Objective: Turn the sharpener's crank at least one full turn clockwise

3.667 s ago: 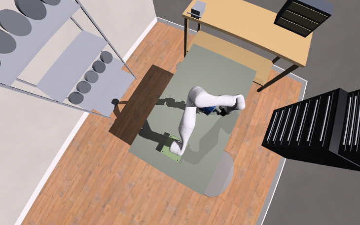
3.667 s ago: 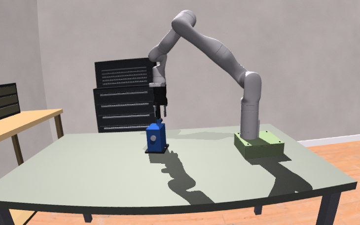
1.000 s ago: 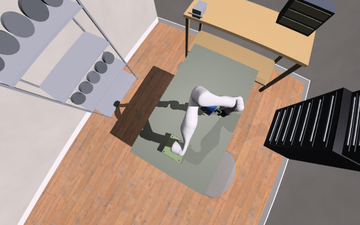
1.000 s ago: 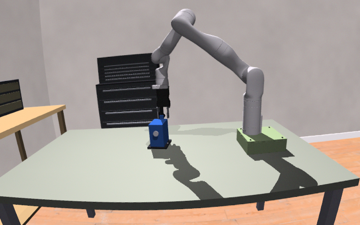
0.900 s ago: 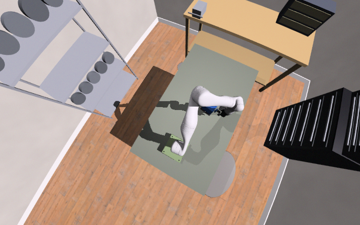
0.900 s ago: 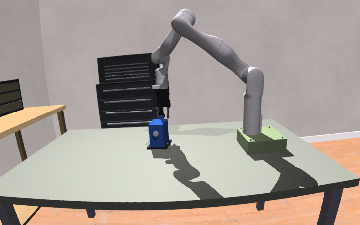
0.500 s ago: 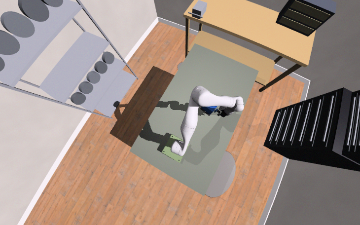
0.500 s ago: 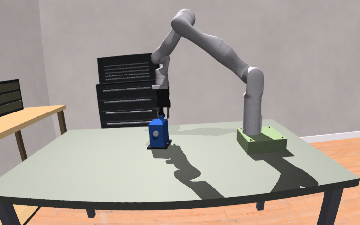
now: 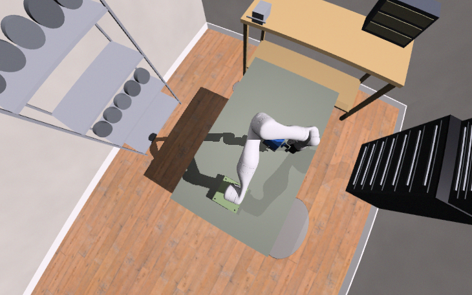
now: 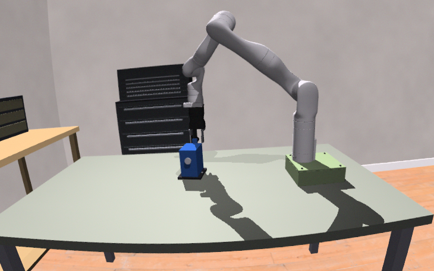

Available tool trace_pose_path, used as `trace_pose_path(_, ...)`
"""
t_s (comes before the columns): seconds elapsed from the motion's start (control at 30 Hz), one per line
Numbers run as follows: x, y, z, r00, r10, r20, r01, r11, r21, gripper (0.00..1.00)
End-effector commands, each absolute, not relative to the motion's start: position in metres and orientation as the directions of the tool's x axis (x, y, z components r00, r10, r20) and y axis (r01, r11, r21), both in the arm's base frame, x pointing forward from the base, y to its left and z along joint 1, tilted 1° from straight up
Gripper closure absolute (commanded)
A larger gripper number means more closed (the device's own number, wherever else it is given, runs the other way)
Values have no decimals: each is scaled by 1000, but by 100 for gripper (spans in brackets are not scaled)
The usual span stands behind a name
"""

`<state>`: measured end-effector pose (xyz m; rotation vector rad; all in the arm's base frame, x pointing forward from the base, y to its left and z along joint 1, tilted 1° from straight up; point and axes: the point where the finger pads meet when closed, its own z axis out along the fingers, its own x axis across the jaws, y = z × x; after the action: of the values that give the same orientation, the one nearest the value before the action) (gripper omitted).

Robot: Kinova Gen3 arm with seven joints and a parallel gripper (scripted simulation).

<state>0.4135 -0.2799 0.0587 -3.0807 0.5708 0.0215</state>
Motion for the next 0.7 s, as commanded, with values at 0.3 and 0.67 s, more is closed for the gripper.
trace_pose_path(0.3,414,-280,60,934,-358,-13,-358,-934,-6,3)
trace_pose_path(0.67,414,-280,60,934,-358,-13,-358,-934,-6,100)
